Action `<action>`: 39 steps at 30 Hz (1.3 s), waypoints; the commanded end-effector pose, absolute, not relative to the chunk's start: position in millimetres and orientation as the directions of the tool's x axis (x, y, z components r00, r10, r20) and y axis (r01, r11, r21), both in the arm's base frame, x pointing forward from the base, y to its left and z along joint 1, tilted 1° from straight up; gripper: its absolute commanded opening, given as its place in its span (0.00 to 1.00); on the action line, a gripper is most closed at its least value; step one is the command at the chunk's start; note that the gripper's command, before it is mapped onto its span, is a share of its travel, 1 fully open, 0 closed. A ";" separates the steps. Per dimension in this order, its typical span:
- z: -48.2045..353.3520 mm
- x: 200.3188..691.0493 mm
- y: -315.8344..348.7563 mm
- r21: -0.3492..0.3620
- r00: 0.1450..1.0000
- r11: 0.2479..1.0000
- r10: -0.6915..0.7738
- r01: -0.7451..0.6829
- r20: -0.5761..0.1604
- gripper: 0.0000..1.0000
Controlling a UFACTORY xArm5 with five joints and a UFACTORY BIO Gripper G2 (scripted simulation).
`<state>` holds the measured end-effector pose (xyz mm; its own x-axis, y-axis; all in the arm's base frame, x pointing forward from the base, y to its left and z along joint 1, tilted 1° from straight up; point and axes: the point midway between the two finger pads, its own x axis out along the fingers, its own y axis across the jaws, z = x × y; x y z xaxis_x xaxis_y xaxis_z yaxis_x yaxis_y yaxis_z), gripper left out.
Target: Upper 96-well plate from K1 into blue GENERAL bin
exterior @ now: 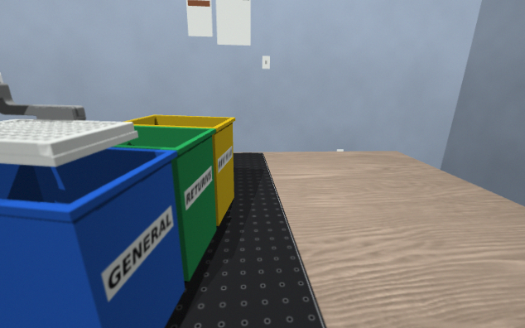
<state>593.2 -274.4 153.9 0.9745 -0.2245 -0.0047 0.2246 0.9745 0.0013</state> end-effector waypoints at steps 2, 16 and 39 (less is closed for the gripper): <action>155.2 593.6 -274.4 -0.008 0.974 0.974 -0.225 0.225 -0.005 0.00; 155.2 593.6 -274.1 -0.008 0.974 0.974 -0.225 0.225 -0.005 0.00; 122.4 593.3 -274.2 -0.008 0.974 0.974 -0.225 0.225 -0.005 0.00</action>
